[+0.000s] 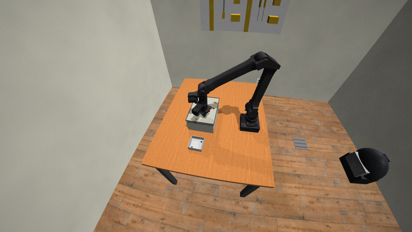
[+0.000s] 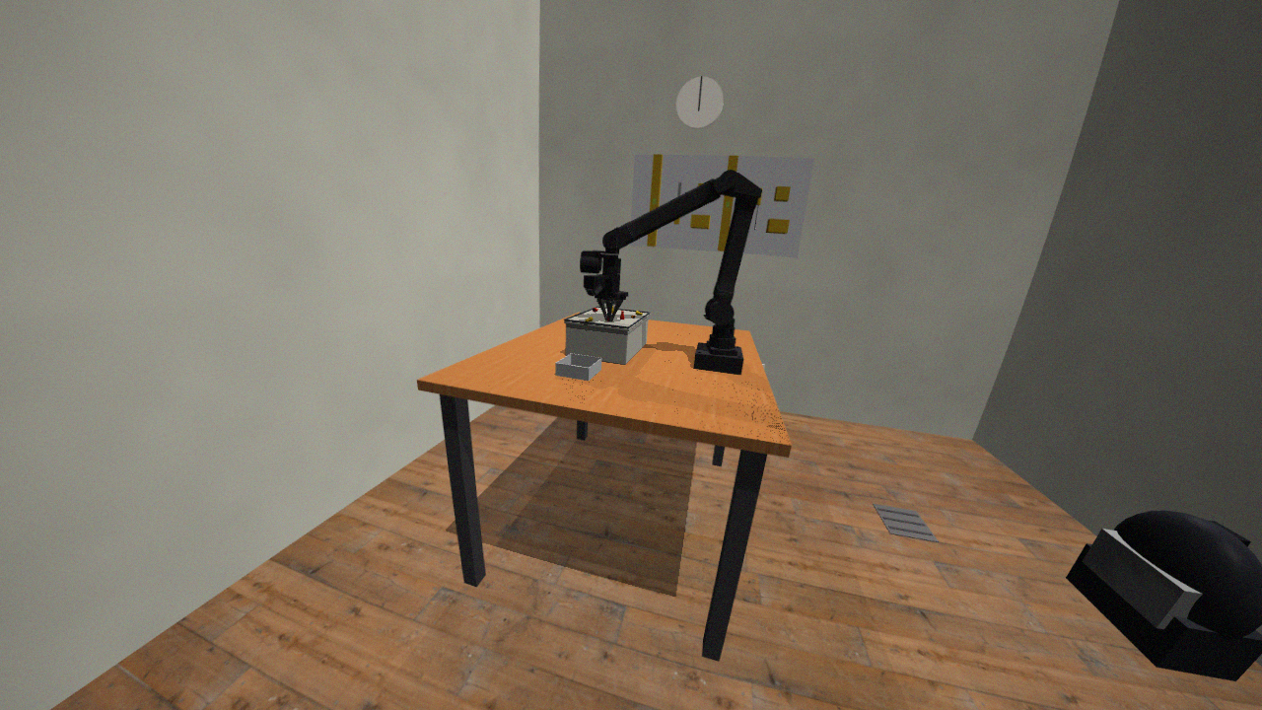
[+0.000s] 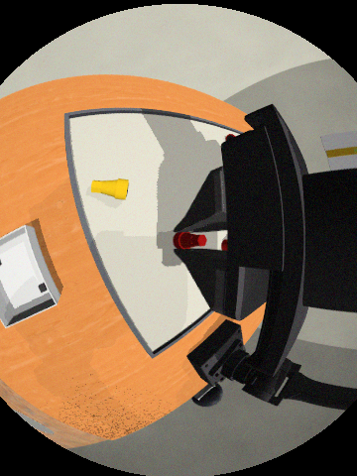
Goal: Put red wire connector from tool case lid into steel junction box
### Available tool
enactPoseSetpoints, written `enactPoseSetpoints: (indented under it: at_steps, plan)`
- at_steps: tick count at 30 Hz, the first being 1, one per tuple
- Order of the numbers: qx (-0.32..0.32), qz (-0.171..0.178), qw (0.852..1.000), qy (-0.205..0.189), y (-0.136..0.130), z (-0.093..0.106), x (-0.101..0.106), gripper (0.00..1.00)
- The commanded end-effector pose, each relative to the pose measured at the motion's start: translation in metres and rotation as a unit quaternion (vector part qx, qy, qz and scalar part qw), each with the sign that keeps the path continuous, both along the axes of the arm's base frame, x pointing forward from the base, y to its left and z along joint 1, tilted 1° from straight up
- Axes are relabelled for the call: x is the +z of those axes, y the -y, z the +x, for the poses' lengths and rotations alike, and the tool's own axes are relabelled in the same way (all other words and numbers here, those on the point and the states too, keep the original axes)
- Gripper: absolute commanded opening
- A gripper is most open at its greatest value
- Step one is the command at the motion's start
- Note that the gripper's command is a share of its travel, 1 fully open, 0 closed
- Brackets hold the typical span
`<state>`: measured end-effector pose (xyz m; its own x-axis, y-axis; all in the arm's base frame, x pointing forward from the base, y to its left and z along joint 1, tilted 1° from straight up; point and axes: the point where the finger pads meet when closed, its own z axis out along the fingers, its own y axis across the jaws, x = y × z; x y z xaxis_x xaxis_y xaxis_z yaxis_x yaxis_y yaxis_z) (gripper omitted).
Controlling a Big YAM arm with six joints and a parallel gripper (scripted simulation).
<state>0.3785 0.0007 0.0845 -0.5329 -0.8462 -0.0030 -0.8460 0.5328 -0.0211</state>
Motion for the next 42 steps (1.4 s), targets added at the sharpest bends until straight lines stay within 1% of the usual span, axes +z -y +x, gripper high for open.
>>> enactPoseSetpoints:
  at_steps: [1,21,24,30,32,38,42]
  plan:
    - [-0.007,0.001,1.0,0.005,0.0,0.001,-0.001,0.1]
    - [-0.007,0.001,1.0,0.005,0.0,0.001,-0.001,0.1]
    - [-0.007,0.001,1.0,0.004,0.0,0.0,0.002,0.1]
    - [-0.007,0.001,1.0,0.02,-0.001,0.01,0.034,0.1]
    - [-0.007,0.001,1.0,0.02,-0.001,0.01,0.034,0.1]
    - [-0.006,0.001,1.0,0.027,-0.002,0.013,0.069,0.1]
    - [-0.005,0.001,1.0,0.028,-0.002,0.013,0.086,0.1]
